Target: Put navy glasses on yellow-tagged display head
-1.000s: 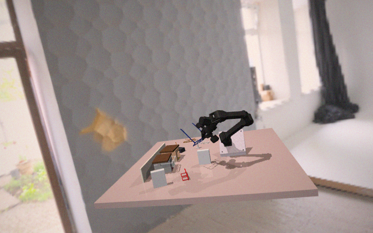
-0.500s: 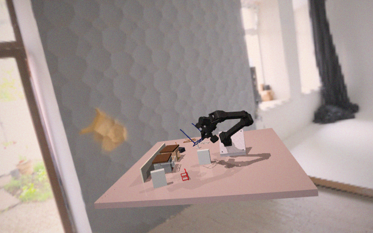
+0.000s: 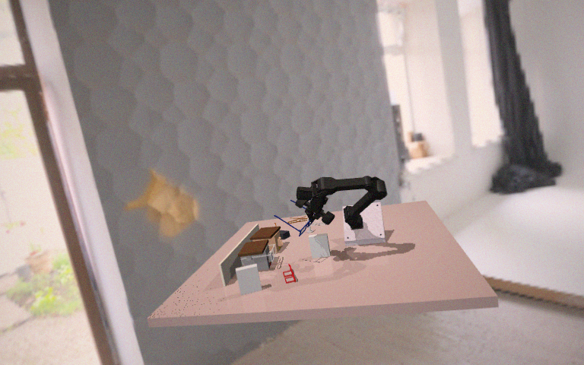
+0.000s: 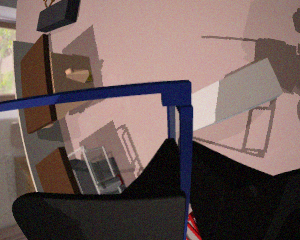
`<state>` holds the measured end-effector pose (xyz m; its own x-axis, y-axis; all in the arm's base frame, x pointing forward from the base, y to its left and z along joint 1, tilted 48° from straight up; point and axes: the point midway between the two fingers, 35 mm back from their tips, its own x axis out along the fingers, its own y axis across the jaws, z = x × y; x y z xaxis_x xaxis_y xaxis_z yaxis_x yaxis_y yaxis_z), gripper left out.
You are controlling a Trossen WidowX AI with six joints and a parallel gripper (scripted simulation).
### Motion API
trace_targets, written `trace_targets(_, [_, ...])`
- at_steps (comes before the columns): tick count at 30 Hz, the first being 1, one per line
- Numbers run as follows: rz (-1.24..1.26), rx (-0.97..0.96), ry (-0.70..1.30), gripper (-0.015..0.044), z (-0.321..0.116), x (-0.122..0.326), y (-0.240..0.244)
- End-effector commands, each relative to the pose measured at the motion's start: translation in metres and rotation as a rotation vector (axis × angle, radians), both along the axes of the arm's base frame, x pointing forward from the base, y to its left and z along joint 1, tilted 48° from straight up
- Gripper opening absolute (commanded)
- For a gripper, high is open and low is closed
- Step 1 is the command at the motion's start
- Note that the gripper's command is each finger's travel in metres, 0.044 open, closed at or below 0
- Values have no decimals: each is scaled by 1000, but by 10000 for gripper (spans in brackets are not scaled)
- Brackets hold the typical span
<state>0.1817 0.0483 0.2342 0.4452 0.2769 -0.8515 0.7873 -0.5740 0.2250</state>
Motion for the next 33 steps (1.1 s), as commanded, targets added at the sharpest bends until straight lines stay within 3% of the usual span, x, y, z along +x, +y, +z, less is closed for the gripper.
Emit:
trace_targets(1, [46,-14,42,0,-10,11,-3])
trace_targets(33, [415,109,247,0,-108,65,-53])
